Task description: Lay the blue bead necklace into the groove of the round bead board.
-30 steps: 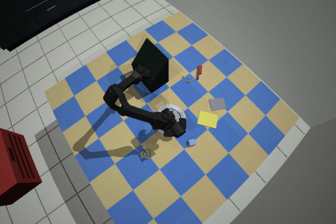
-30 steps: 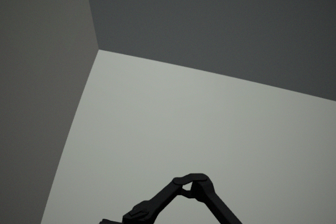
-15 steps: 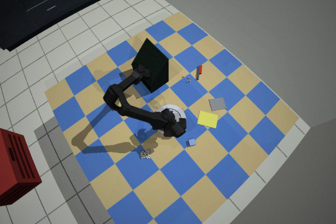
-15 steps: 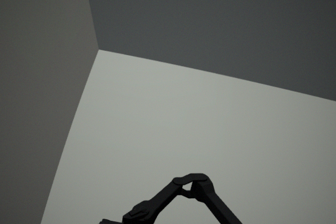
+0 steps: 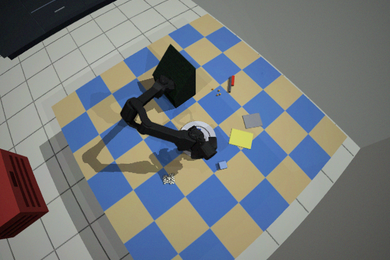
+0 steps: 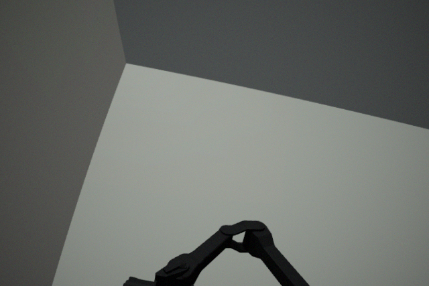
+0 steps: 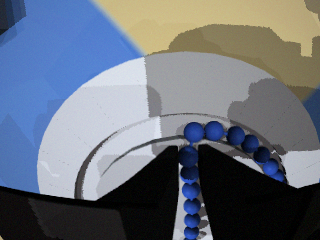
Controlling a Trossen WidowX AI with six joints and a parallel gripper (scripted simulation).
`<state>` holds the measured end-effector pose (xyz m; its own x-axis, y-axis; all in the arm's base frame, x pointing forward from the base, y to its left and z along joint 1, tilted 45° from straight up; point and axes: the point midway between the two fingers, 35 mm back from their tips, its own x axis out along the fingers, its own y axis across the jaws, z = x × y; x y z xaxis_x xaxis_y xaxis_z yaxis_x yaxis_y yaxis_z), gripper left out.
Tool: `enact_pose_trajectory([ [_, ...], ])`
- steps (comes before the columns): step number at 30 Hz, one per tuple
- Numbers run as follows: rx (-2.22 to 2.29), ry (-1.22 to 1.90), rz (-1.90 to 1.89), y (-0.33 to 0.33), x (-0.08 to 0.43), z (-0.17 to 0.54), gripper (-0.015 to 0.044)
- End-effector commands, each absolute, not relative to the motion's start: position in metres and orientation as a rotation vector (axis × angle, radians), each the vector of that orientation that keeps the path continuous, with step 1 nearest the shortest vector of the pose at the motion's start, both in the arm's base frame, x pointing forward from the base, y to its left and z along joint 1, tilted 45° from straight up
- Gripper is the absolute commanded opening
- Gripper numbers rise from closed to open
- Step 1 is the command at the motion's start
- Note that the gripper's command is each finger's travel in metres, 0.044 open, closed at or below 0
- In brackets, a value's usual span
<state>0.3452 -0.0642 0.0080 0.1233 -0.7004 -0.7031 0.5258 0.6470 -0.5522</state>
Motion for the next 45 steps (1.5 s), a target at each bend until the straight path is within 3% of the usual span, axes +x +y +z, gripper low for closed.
enact_pose_trajectory([
  [1,-0.179,1.127,-0.904,-0.0617,0.3546,0.0090,0.0000],
  [12,-0.179,1.127,-0.904,-0.0653,0.3593,0.0042,0.0000],
  [29,-0.179,1.132,-0.904,-0.0626,0.3577,0.0068,0.0440],
  [45,-0.179,1.127,-0.904,-0.0608,0.3574,0.0086,0.0440],
])
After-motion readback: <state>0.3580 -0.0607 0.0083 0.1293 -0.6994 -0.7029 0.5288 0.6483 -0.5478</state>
